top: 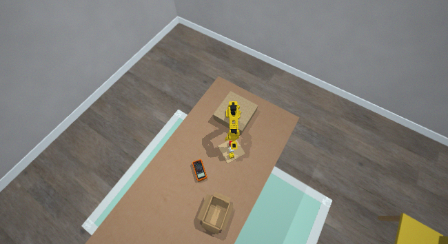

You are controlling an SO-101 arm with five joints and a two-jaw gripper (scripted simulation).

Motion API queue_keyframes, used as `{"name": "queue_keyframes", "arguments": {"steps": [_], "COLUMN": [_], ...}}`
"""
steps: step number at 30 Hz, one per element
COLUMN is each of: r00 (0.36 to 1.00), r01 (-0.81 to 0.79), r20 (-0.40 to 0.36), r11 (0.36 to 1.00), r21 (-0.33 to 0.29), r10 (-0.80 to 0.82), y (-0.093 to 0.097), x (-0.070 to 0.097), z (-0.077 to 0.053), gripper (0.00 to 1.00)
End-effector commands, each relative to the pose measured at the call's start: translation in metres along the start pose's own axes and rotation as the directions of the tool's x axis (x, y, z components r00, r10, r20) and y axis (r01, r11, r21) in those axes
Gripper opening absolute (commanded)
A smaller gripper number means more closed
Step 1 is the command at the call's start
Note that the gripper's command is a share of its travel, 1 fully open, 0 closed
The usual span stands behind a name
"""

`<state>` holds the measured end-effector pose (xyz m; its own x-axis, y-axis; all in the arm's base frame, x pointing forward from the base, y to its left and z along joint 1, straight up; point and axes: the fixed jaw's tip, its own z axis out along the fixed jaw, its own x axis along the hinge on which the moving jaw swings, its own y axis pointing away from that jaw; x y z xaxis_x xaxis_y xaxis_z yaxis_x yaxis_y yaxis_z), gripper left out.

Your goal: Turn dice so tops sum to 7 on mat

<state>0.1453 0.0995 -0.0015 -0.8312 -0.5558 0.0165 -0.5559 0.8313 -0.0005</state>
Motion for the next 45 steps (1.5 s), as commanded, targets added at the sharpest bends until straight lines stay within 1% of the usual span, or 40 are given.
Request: {"name": "queue_keyframes", "arguments": {"steps": [1, 6, 8, 10, 13, 16, 18, 20, 25, 27, 29, 33, 45], "r00": [1.0, 1.0, 1.0, 0.998, 0.991, 0.971, 0.95, 0.95, 0.879, 0.851, 0.83, 0.811, 0.81], "r01": [0.001, -0.004, -0.019, -0.05, -0.122, -0.219, -0.289, -0.289, -0.448, -0.494, -0.527, -0.554, -0.555], "r20": [0.016, 0.018, 0.023, 0.034, 0.061, 0.096, 0.122, 0.122, 0.183, 0.201, 0.214, 0.226, 0.226], "r11": [1.0, 1.0, 1.0, 0.999, 0.993, 0.976, 0.957, 0.957, 0.894, 0.869, 0.85, 0.833, 0.832], "r21": [-0.001, -0.001, -0.001, -0.001, -0.001, -0.002, -0.002, -0.002, -0.002, -0.002, -0.002, -0.001, -0.001], "r10": [-0.001, 0.004, 0.019, 0.05, 0.122, 0.218, 0.287, 0.287, 0.441, 0.484, 0.515, 0.54, 0.541], "y": [0.002, 0.001, -0.002, -0.008, -0.021, -0.04, -0.052, -0.052, -0.078, -0.083, -0.087, -0.09, -0.09], "x": [-0.003, -0.003, -0.004, -0.005, -0.005, -0.002, 0.003, 0.003, 0.023, 0.031, 0.037, 0.043, 0.043], "z": [-0.003, -0.004, -0.008, -0.014, -0.028, -0.048, -0.062, -0.062, -0.094, -0.104, -0.11, -0.115, -0.116], "gripper": [0.36, 0.36, 0.36, 0.36, 0.36, 0.36, 0.36, 0.36, 0.36, 0.36, 0.36, 0.36, 0.36]}}
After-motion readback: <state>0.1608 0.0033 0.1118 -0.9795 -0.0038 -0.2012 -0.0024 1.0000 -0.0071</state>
